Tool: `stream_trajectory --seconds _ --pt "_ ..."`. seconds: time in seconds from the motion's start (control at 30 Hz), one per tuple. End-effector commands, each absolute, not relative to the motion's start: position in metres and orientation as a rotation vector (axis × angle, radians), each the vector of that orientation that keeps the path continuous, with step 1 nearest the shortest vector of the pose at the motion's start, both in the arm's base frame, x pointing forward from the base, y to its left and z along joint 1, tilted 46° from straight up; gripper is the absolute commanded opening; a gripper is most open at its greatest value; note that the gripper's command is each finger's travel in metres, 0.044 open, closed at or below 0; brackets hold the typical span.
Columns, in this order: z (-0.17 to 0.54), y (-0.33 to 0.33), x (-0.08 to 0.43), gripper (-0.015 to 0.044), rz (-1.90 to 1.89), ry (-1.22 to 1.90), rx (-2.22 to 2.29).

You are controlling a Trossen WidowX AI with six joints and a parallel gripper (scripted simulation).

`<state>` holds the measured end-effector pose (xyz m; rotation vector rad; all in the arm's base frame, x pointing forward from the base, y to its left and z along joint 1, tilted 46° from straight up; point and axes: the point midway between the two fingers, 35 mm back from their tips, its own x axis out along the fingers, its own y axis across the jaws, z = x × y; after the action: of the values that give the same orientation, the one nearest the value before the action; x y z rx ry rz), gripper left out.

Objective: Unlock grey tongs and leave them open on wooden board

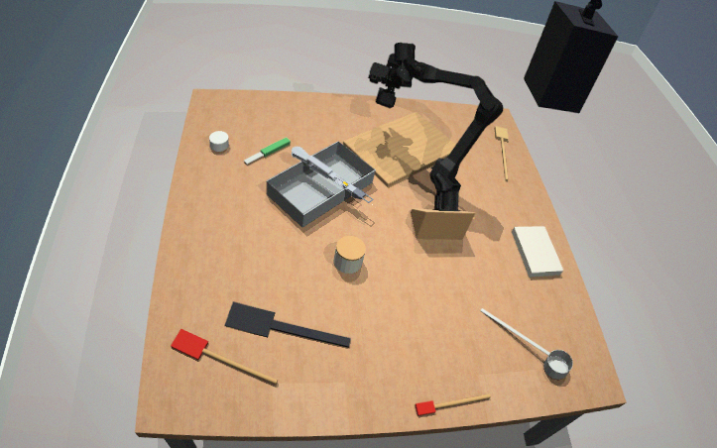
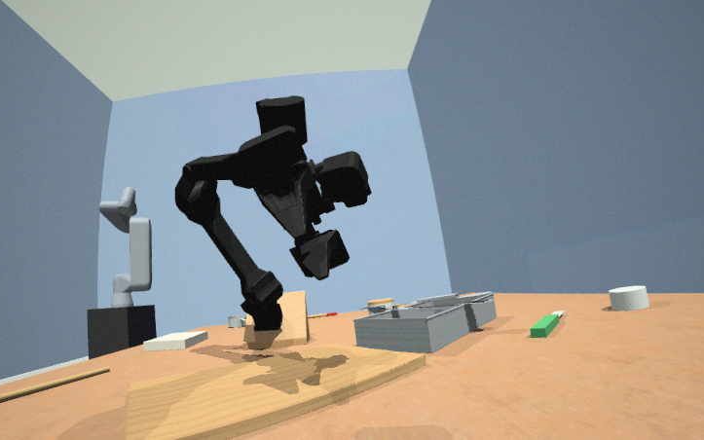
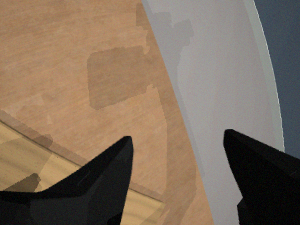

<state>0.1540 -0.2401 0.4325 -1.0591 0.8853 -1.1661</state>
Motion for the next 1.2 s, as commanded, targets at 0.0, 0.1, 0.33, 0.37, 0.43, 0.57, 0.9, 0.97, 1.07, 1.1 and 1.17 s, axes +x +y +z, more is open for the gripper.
stream_trajectory --seconds 0.0,0.1,0.33,0.37,0.43,0.57,0.9,0.97,1.07,1.1,1.17 --pt "0.382 -0.228 0.212 0.0260 -0.777 1.063 -1.310" --pt "0.348 -0.210 0.245 0.0260 -0.497 1.145 -1.490" --pt "0.267 -0.151 0.298 0.0260 0.210 1.191 -1.902" --pt "0.255 -0.141 0.303 0.0260 0.315 1.181 -1.958" --pt "0.233 -0.120 0.309 0.0260 0.527 1.147 -2.064" --pt "0.191 -0.077 0.313 0.0260 0.966 1.023 -2.258" --pt "0.151 -0.033 0.304 0.0260 1.441 0.808 -2.419" --pt "0.151 -0.033 0.304 0.0260 1.441 0.808 -2.419" --pt "0.151 -0.033 0.304 0.0260 1.441 0.808 -2.419" --pt "0.151 -0.033 0.304 0.0260 1.441 0.808 -2.419" --pt "0.148 -0.031 0.302 0.0260 1.441 0.807 -2.418"
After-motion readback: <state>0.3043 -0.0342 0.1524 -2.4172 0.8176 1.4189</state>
